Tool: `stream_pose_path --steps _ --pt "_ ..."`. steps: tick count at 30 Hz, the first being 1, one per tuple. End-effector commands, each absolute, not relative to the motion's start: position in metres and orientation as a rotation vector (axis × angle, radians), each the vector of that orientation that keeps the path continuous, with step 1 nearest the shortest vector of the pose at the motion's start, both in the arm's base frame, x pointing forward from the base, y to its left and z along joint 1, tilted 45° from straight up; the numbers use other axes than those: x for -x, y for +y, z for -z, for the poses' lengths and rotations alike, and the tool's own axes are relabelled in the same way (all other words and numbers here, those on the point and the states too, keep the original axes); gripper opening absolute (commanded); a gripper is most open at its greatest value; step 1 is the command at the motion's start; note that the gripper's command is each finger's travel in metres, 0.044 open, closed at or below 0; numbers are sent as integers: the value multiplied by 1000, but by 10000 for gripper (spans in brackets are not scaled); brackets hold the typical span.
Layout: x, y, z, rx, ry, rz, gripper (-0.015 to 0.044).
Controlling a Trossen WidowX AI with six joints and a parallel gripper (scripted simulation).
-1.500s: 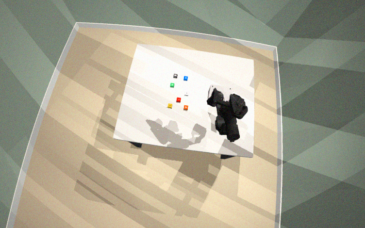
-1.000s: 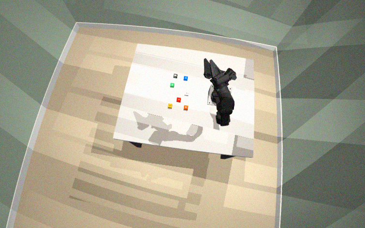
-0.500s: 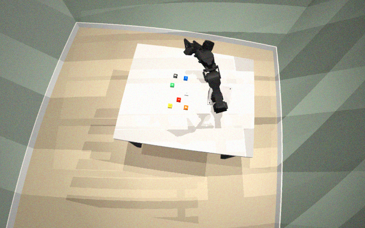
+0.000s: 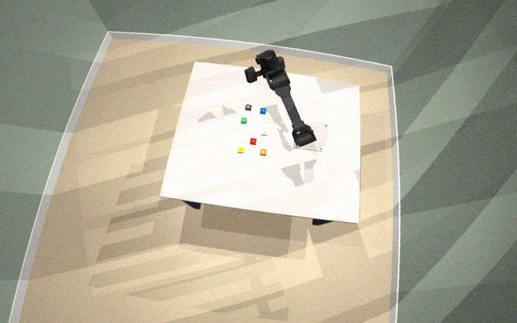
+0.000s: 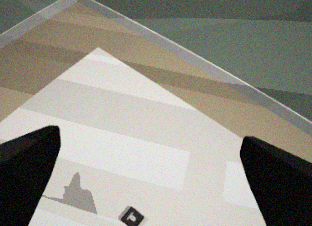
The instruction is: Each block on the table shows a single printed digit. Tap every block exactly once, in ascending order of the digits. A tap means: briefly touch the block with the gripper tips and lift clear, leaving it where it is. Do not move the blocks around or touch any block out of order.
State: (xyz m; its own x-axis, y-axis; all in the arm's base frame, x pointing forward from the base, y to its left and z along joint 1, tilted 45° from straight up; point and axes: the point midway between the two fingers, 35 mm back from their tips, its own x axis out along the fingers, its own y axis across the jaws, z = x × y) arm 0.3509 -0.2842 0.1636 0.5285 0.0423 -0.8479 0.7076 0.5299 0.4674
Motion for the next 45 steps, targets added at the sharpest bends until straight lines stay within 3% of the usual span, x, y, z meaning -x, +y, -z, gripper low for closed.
stream_pose_path --steps 1,18,45 --pt "-349 -247 -99 -816 1178 256 400" --pt "-288 -110 33 -469 1542 -729 400" --pt "-287 -108 34 -467 1542 -744 400"
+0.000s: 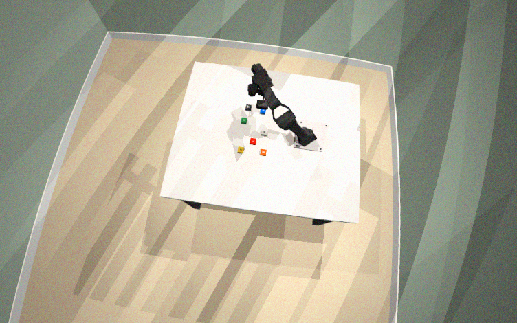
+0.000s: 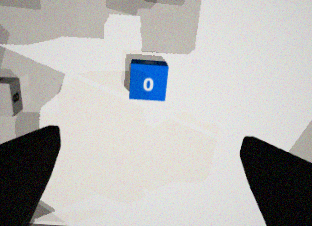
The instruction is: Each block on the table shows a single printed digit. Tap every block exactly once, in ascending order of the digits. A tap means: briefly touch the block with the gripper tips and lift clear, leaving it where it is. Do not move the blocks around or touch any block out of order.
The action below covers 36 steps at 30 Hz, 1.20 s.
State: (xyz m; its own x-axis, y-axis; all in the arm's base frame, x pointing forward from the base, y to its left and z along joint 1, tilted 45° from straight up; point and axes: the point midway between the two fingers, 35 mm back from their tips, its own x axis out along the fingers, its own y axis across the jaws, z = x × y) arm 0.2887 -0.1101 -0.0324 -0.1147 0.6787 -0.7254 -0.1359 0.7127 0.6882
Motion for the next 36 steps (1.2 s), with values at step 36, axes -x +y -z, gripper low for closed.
stream_pose_path --steps 36 --pt "-237 -16 -62 -474 1545 -748 400"
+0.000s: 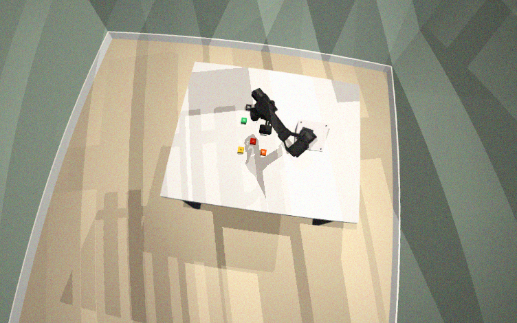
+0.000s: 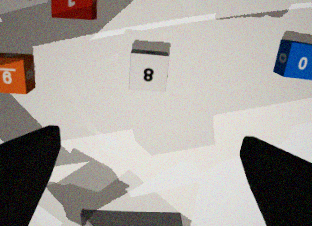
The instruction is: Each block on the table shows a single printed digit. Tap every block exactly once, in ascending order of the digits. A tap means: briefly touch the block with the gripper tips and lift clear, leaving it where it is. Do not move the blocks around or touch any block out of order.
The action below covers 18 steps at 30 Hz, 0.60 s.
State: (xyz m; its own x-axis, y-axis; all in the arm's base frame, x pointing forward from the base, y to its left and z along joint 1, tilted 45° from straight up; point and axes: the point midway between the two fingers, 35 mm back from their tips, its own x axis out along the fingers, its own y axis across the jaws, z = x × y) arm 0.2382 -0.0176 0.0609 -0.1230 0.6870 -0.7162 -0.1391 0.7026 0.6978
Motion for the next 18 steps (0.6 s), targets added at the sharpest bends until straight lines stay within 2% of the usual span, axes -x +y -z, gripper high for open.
stream_pose_path --steps 1,8,18 --pt "-237 -16 -62 -474 1545 -748 400" --pt "-293 41 -109 -475 1542 -750 400" --pt "-295 44 -110 -475 1542 -751 400"
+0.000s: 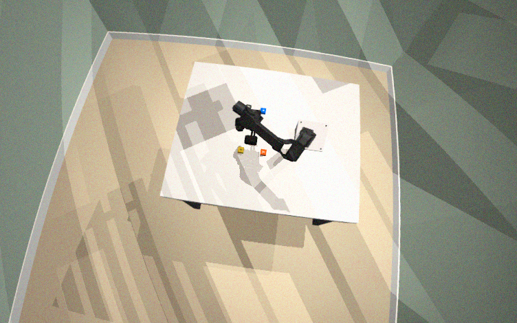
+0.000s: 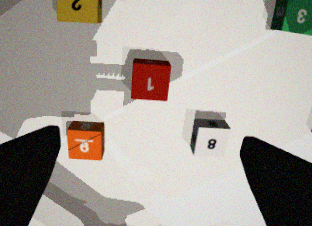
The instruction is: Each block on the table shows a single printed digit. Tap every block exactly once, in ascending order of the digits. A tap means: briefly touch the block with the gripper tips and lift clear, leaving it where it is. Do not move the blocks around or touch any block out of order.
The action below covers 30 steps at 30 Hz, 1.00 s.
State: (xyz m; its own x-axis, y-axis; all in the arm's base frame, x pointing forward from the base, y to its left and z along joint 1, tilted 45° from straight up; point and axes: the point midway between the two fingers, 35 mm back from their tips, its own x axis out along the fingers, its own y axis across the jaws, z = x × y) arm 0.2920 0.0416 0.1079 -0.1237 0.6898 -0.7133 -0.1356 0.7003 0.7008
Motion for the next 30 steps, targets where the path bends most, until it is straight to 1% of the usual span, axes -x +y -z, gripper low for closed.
stream_pose_path --steps 1,13,22,30 --pt "-295 44 -110 -475 1542 -751 400" --pt "-293 44 -112 -475 1542 -751 400" --pt "-213 73 -153 -478 1545 -752 400" --pt "-211 73 -153 -478 1546 -752 400"
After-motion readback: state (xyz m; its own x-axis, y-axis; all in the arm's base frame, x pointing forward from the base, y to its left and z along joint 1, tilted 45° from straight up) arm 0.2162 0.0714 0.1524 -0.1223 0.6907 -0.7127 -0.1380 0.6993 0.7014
